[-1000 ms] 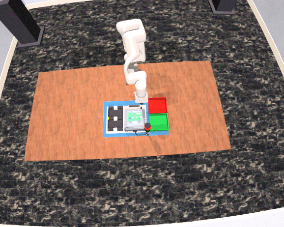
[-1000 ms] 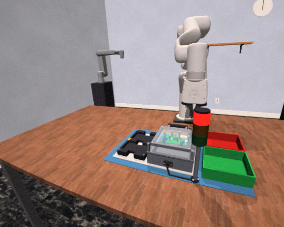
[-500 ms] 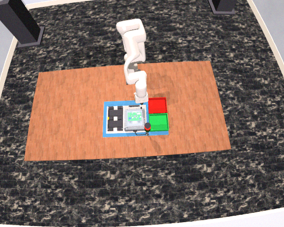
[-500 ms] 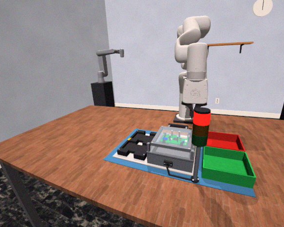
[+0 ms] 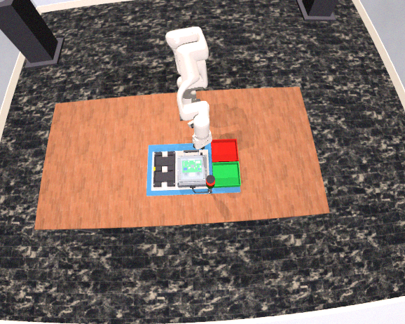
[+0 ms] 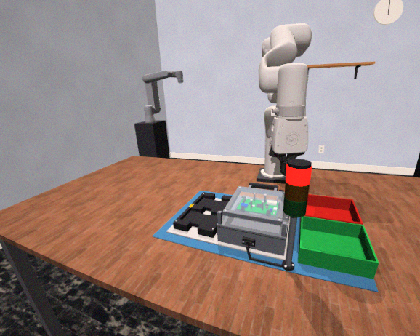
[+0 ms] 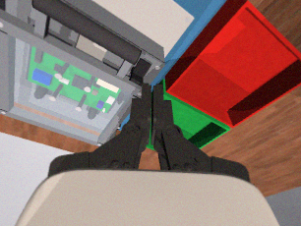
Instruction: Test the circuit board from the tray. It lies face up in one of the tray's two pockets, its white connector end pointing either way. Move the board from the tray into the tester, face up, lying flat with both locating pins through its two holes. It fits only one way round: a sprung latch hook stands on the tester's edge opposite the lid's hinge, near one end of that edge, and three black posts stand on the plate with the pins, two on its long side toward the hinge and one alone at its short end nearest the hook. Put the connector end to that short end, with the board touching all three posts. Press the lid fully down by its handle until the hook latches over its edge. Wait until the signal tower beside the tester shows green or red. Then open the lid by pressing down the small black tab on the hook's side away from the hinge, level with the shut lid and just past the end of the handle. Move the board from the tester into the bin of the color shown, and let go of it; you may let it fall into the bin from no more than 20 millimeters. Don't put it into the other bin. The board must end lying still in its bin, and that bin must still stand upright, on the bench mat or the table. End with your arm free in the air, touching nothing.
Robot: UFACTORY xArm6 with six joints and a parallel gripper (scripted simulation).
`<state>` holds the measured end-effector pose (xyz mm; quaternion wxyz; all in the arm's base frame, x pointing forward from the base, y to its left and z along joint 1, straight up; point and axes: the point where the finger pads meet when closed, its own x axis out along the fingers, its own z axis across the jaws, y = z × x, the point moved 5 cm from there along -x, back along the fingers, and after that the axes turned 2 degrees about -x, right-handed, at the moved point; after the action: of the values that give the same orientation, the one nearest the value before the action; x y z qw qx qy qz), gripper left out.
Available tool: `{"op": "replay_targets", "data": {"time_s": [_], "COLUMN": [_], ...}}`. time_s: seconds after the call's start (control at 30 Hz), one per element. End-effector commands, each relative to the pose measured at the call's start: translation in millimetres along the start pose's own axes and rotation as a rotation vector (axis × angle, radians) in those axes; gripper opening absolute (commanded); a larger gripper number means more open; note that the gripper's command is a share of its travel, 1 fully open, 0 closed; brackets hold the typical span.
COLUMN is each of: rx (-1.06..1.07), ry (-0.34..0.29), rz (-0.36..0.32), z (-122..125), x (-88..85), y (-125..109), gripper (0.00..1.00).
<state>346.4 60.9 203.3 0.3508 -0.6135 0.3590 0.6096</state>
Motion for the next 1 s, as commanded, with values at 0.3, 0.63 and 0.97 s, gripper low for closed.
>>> {"op": "replay_targets", "data": {"time_s": [0.3, 0.63, 0.97], "rx": [-0.422, -0.689, -0.966], "ry": [-0.008, -0.007, -0.006], "rz": [-0.009, -0.010, -0.011], "z": [-1.0, -1.0, -1.0], "x": [-1.3, -1.3, -1.3], "y": [-0.8, -0.8, -0.8], "gripper": [0.00, 0.00, 0.00]}}
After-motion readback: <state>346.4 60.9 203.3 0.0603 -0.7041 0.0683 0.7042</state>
